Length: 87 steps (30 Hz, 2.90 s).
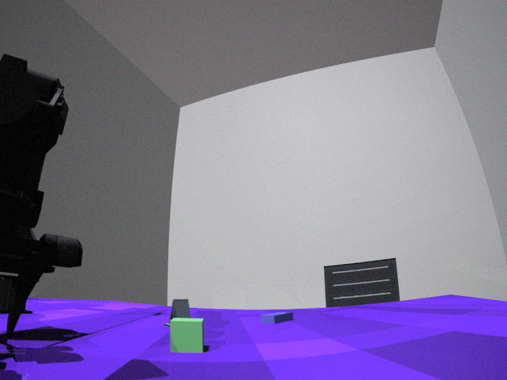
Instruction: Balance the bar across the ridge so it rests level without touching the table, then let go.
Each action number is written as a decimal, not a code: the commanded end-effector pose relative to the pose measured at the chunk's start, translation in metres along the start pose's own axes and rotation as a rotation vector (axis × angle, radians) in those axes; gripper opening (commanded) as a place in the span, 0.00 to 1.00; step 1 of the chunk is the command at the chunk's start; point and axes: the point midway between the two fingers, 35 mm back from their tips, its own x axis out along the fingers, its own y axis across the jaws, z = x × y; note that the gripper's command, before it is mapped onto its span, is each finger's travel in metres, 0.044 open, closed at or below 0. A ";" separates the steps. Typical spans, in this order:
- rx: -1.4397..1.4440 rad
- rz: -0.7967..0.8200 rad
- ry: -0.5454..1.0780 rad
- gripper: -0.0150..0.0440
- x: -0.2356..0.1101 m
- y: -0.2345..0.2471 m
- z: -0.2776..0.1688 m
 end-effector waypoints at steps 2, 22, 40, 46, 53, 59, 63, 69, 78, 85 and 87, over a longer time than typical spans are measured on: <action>0.004 -0.005 0.005 0.79 0.002 -0.001 -0.001; 0.000 0.000 0.002 0.40 0.001 0.000 0.000; 0.002 -0.002 0.003 0.25 -0.041 -0.001 0.004; 0.002 -0.003 0.004 0.25 -0.056 -0.001 0.004; 0.003 -0.004 0.004 0.25 -0.075 -0.001 0.003; 0.004 -0.005 0.005 0.25 -0.090 -0.001 0.001; 0.004 -0.005 0.005 0.25 -0.097 -0.001 0.000; 0.003 -0.004 0.005 0.25 -0.097 0.008 0.002; 0.000 -0.001 0.005 0.25 -0.097 0.042 0.007; -0.002 0.001 0.005 0.25 -0.097 0.068 0.008; -0.003 0.002 0.005 0.25 -0.097 0.075 0.008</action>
